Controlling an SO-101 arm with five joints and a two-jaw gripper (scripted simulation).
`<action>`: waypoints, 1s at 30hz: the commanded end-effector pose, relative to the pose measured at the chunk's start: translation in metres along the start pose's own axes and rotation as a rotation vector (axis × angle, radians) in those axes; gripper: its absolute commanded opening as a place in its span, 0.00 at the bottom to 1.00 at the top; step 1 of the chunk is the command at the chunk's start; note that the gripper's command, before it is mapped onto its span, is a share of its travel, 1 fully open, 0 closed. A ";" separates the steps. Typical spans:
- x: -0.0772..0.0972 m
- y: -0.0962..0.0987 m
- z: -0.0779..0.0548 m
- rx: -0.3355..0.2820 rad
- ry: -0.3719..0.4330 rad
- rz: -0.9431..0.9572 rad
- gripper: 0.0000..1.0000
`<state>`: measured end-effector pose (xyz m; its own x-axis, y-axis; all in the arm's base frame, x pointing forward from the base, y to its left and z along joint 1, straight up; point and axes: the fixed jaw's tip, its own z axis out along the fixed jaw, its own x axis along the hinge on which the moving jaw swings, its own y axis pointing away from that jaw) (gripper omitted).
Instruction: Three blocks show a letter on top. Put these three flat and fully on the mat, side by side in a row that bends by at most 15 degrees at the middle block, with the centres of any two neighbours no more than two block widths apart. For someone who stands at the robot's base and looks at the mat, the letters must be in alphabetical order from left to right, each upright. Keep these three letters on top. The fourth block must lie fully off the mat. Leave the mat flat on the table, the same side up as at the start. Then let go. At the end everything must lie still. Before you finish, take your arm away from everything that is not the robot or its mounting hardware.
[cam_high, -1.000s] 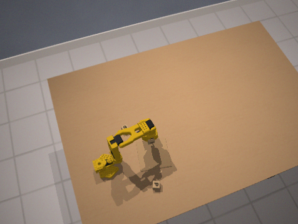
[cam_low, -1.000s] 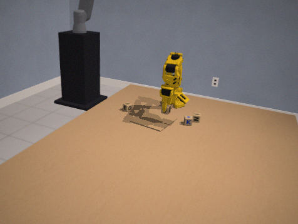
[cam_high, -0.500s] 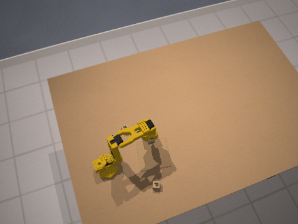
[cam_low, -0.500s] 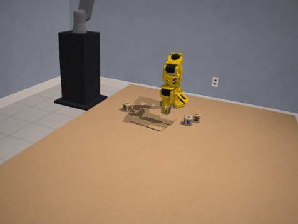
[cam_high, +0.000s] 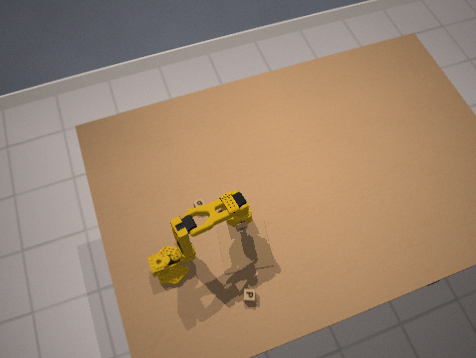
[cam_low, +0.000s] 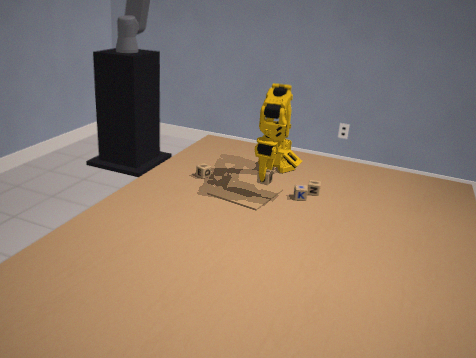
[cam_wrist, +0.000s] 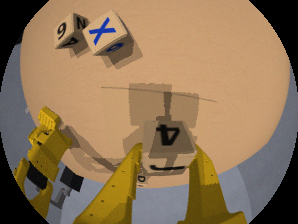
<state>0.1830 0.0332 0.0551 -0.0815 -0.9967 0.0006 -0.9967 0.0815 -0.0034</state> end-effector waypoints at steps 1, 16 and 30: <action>-0.001 -0.007 -0.008 0.067 -0.019 0.007 0.00; -0.001 -0.007 -0.003 0.067 -0.019 0.007 0.00; -0.002 -0.007 0.002 0.067 -0.019 0.007 0.00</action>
<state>0.1825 0.0331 0.0440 -0.0815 -0.9967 0.0003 -0.9967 0.0815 -0.0045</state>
